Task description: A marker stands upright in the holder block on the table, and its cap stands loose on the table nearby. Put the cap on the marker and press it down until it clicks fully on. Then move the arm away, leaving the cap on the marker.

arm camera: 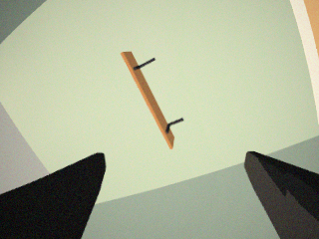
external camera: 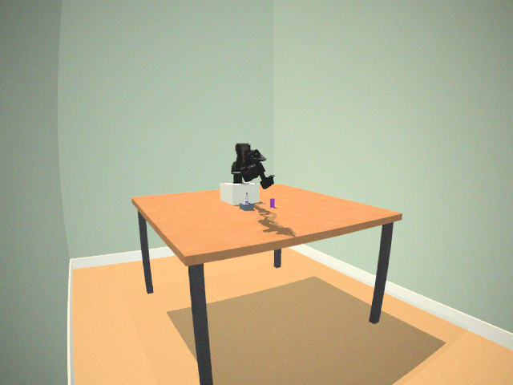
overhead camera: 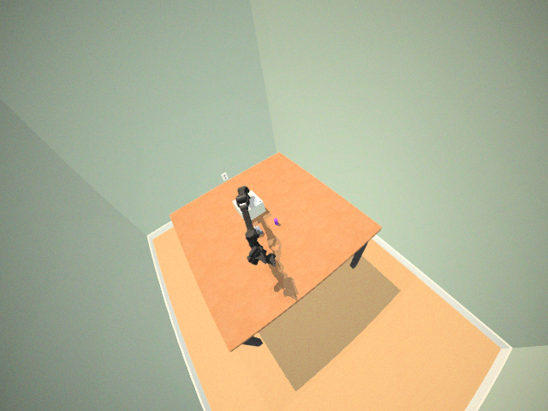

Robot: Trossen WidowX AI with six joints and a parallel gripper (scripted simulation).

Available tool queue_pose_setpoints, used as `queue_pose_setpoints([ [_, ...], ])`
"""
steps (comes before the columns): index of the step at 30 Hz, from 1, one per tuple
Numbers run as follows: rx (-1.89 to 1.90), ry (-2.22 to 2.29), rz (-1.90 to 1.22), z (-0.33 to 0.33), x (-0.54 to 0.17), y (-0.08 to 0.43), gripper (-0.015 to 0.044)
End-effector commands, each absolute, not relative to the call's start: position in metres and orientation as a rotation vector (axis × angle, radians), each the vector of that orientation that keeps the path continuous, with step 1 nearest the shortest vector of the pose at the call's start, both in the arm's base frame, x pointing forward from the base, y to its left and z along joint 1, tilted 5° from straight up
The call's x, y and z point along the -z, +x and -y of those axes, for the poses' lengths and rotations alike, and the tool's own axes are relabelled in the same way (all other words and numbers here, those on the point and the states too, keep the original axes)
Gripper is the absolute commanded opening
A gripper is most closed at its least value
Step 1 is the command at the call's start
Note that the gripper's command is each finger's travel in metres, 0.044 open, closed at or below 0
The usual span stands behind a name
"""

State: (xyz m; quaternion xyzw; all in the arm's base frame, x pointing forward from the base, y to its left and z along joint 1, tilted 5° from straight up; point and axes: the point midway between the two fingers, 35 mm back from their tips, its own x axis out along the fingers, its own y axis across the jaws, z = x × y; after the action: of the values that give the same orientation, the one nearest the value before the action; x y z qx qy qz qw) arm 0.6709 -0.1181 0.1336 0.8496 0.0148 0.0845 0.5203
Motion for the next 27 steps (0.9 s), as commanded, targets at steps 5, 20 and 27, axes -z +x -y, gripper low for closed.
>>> queue_pose_setpoints([
  [5, -0.111, 1.970, -0.113, 0.095, -0.123, 0.671, 0.0269],
  [20, 0.298, 1.425, -0.724, -0.039, -0.052, 0.582, 0.0245],
  [27, 0.376, 1.037, -1.081, -0.086, -0.027, 0.482, 0.0245],
])
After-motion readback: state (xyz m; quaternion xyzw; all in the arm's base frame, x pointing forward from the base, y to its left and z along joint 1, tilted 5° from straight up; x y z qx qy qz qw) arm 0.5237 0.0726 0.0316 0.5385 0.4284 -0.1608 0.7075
